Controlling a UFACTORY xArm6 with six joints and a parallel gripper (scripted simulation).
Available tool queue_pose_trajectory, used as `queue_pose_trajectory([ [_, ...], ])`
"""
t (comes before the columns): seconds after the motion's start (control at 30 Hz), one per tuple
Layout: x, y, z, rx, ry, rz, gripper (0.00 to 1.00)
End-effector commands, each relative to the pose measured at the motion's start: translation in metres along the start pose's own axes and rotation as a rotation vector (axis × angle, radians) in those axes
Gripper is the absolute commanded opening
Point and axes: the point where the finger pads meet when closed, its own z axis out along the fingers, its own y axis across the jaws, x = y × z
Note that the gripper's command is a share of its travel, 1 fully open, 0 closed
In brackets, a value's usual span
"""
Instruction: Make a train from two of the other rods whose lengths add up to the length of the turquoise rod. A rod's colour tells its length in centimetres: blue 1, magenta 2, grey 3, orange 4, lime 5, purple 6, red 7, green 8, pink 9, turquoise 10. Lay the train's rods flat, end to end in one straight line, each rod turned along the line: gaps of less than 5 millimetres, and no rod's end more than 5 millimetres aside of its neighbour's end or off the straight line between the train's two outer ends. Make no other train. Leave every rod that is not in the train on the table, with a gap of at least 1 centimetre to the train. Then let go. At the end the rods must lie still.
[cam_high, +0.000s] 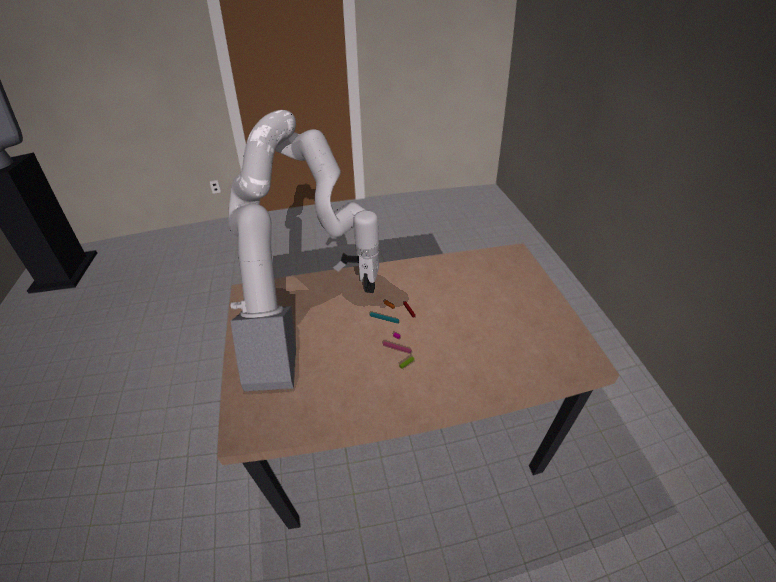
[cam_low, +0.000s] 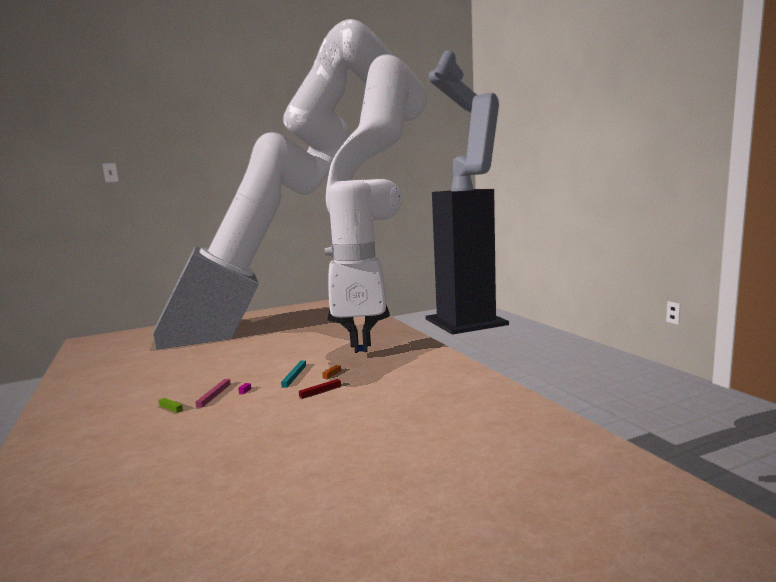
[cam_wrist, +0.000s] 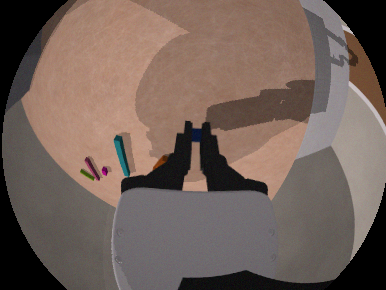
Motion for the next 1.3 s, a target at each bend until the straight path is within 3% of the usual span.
queue_pose_trajectory([
  [0.0,-0.001,0.001,-0.001,-0.001,-0.002,0.000,0.04],
  [1.27,-0.001,0.001,0.012,-0.001,-0.002,0.000,0.04],
])
